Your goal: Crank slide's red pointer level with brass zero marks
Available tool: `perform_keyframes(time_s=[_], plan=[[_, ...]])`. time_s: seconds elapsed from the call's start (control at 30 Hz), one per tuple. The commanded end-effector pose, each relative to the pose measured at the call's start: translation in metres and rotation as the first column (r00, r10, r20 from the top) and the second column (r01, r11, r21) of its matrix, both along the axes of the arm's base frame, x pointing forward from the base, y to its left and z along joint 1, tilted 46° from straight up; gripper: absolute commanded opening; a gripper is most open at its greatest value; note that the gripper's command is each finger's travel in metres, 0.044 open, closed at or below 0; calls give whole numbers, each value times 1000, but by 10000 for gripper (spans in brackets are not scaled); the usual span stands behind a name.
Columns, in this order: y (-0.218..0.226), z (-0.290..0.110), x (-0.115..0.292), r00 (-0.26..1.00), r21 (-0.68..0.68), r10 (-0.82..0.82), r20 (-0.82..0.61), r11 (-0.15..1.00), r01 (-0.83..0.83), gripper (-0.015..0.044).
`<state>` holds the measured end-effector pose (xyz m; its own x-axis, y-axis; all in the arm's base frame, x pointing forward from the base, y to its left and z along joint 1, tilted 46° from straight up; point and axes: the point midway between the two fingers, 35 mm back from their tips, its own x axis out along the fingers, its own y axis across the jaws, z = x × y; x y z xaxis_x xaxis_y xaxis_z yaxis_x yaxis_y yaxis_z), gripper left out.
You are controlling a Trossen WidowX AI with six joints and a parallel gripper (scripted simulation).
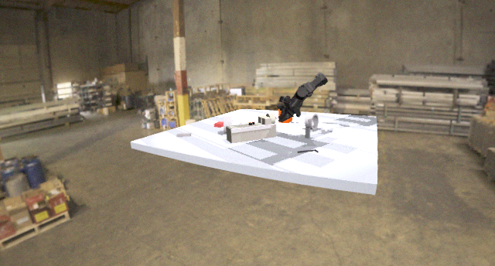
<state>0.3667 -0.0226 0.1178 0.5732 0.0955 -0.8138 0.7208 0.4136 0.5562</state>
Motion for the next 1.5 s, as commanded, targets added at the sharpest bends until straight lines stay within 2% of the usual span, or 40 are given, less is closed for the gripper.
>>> perform_keyframes(time_s=[0.0, 1.47], plan=[[0, 0, 0, 1000, 0, -5, 0, 1000, 5, 0], [24, -30, 2, 1000, 1, -5, 1, 1000, 5, 0]])
